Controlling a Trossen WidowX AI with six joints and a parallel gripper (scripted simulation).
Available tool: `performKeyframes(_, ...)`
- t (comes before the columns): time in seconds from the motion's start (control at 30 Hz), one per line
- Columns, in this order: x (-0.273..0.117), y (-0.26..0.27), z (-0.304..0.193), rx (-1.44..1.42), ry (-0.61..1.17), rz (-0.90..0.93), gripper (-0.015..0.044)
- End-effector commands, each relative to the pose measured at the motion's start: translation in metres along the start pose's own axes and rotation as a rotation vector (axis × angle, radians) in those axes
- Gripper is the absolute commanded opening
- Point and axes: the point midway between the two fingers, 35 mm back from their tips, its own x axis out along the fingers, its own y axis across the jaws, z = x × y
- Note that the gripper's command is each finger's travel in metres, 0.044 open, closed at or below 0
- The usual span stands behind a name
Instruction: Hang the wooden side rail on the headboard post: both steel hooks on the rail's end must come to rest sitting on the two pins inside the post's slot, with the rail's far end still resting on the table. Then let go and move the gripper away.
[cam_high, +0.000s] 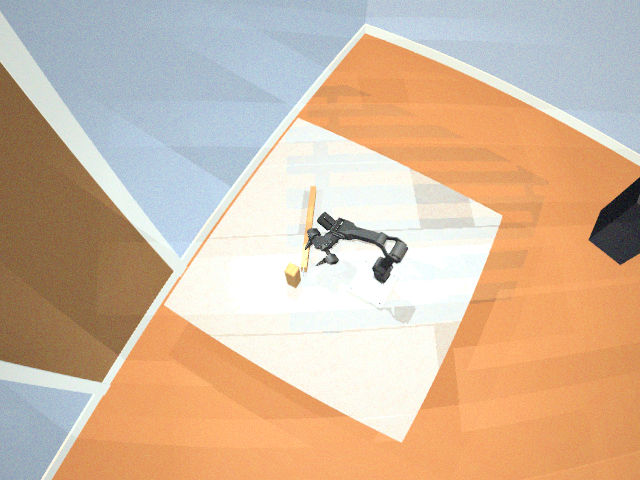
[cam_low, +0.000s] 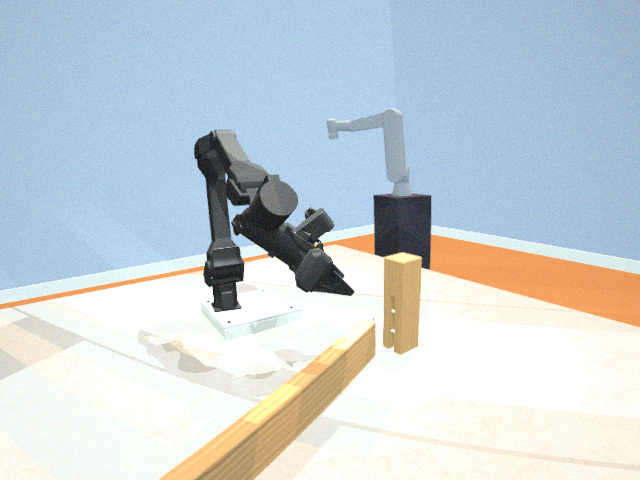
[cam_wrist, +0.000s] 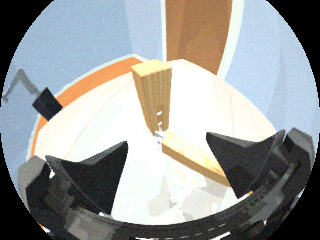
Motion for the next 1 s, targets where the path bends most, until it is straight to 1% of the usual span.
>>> performKeyframes(0.0,0.003,-0.011,0.003,0.226,0.076,-0.012,0.0440)
performKeyframes(0.13,0.007,-0.028,0.006,0.649,0.220,-0.073,0.0440)
performKeyframes(0.27,0.010,-0.041,0.008,1.032,0.353,-0.190,0.0440)
performKeyframes(0.4,0.011,-0.051,0.010,1.380,0.455,-0.361,0.0440)
performKeyframes(0.53,0.008,-0.059,0.011,1.704,0.514,-0.587,0.0440)
performKeyframes(0.67,0.005,-0.064,0.013,1.882,0.531,-0.773,0.0440)
performKeyframes(0.8,0.003,-0.067,0.014,2.049,0.503,-0.943,0.0440)
performKeyframes(0.87,0.002,-0.068,0.015,2.076,0.495,-0.974,0.0440)
performKeyframes(0.97,0.002,-0.068,0.015,2.076,0.495,-0.974,0.0440)
